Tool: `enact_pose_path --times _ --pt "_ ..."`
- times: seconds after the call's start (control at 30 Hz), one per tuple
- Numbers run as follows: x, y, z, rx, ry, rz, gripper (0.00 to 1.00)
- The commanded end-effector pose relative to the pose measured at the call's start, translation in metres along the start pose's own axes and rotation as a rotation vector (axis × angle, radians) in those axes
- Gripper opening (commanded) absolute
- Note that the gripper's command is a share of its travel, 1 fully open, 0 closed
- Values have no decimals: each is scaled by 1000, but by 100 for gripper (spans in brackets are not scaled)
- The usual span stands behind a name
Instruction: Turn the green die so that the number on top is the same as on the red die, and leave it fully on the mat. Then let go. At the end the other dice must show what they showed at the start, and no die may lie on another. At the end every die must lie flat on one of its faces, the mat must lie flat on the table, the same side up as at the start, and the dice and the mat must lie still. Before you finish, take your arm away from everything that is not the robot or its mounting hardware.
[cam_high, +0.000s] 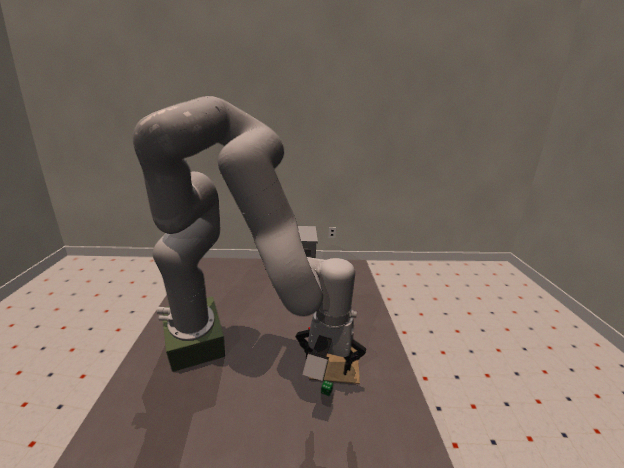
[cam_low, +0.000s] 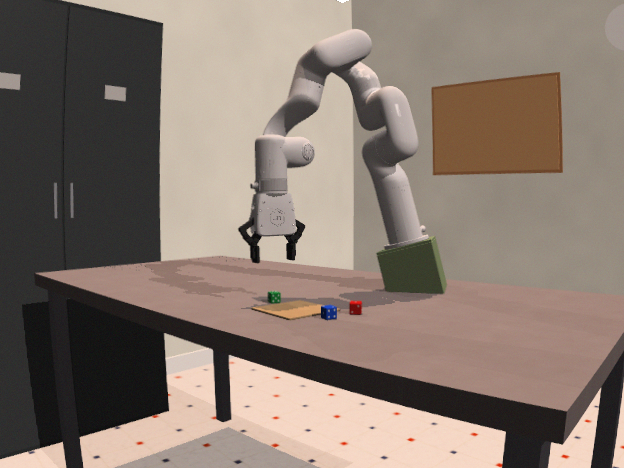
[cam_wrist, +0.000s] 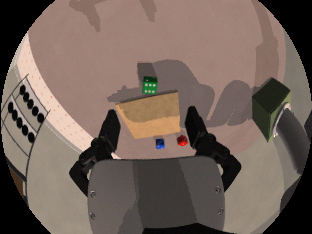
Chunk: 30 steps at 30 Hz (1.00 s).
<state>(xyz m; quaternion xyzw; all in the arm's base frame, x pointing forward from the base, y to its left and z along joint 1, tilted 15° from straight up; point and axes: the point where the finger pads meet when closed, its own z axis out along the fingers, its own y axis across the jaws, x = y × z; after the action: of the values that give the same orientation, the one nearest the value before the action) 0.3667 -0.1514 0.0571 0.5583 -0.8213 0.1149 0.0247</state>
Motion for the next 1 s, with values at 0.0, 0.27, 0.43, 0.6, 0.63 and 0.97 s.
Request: enact_pose_path --times 0.0,0.27,0.43,0.6,0.63,0.97 --pt "0 -1 3 15 21 131 100" --pt "0 -1 3 15 21 139 42" --pt "0 -1 3 15 21 139 42" --pt "0 -1 3 15 21 139 42" --pt "0 -1 3 15 21 139 42" --pt "0 -1 3 15 21 139 42"
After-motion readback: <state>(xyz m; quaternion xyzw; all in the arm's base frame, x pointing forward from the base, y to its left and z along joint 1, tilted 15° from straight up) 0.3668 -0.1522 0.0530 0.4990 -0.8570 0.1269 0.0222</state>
